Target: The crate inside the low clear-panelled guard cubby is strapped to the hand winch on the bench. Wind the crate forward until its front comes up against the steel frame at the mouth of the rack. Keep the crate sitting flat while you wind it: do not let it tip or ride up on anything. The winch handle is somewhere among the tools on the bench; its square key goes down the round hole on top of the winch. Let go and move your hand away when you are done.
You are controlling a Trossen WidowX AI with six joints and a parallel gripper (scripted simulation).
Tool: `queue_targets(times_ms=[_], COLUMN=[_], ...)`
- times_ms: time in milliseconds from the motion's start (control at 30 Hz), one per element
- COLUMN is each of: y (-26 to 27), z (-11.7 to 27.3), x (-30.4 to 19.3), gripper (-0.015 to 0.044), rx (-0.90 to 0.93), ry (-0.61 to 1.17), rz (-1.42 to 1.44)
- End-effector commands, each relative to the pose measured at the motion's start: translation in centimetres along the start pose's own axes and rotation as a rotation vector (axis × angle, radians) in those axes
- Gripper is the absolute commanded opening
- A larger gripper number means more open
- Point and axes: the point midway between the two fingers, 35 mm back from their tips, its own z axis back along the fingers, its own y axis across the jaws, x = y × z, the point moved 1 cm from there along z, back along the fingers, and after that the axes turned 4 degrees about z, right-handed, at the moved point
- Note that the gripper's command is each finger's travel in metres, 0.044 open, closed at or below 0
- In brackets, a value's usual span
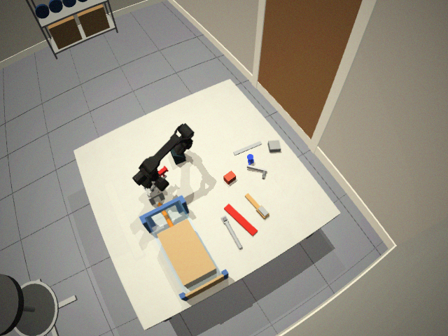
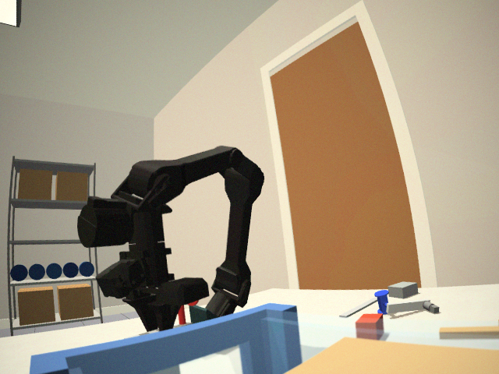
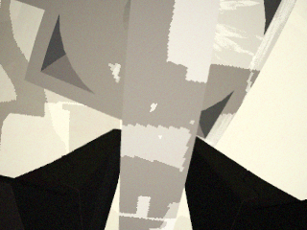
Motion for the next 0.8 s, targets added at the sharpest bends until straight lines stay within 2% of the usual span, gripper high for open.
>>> queue_targets(times_ms=[0,400,767], y=[0.11,0.09,0.63], z=[0.21,-0.01,-0.13], x=[0.26,0.26,0.32], gripper=[0.0000,0.0000,0.0000], rx=[-0.016,-0.011,-0.002], ry=[0.032,0.027,0.030], rz=[0.006,0.004,-0.129])
